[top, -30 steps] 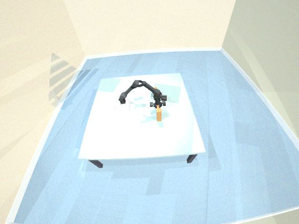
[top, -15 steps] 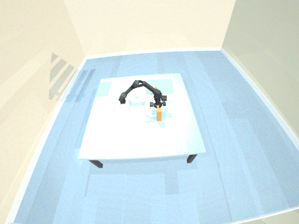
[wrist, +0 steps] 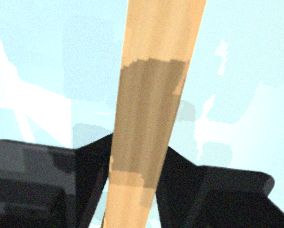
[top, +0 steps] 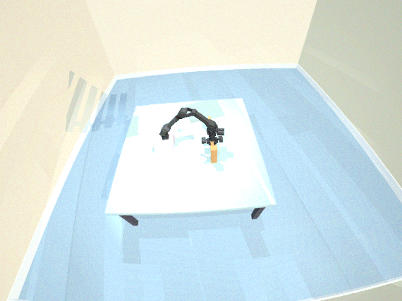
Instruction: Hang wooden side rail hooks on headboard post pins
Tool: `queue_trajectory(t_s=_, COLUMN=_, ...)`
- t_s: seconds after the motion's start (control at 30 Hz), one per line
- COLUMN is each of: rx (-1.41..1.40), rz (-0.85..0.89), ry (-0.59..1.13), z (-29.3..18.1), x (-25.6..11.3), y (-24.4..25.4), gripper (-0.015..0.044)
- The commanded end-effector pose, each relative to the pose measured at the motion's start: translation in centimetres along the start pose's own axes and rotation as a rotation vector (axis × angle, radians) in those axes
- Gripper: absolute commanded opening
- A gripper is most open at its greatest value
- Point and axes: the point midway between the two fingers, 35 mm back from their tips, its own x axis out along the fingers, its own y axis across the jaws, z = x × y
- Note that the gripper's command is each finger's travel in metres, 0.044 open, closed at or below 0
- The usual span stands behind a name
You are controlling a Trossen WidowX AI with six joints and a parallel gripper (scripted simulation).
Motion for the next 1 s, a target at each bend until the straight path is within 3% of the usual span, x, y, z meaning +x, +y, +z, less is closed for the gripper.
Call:
queue_trajectory(t_s=0.0, rx=-0.012, rz=0.0, ry=-0.005, z=0.04, x=-0.29, y=0.0, gripper=0.0)
queue_trajectory(t_s=0.97, rx=-0.012, rz=0.0, ry=-0.005, z=0.04, x=-0.77, y=0.0, gripper=0.0)
